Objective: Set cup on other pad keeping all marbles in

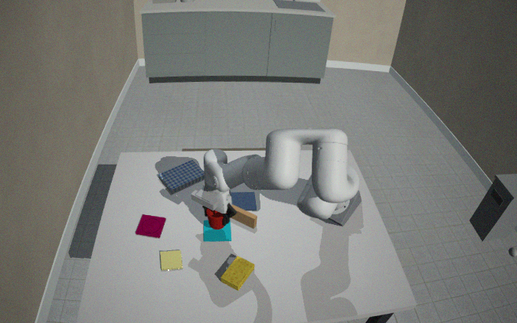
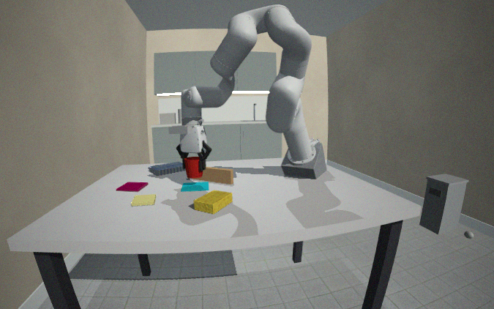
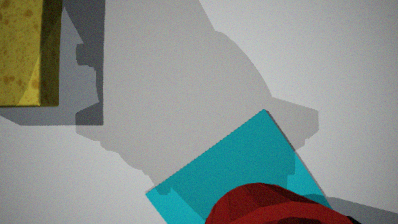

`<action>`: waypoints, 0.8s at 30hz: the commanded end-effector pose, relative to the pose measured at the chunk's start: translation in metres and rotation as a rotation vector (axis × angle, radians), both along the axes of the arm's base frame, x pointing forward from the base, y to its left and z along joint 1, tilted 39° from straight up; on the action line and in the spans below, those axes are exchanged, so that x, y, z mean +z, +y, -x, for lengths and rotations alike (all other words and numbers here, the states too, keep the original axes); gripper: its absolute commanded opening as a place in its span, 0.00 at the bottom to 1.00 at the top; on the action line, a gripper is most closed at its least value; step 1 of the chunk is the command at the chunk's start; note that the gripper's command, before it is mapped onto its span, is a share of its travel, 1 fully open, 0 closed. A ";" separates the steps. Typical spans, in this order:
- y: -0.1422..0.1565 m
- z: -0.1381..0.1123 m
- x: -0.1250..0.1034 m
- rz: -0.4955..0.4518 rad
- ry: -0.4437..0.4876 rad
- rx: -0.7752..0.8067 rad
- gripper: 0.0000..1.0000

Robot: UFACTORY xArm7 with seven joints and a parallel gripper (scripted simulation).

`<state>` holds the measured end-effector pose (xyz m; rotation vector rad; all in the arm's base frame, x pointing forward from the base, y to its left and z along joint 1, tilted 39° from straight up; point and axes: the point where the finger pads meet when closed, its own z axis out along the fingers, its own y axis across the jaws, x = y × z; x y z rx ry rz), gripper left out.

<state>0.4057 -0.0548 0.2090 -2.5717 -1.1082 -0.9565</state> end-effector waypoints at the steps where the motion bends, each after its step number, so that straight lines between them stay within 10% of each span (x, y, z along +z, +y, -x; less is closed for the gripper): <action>1: 0.003 -0.007 -0.007 0.001 -0.003 -0.002 0.85; 24: 0.010 -0.015 -0.020 0.001 -0.003 -0.002 0.85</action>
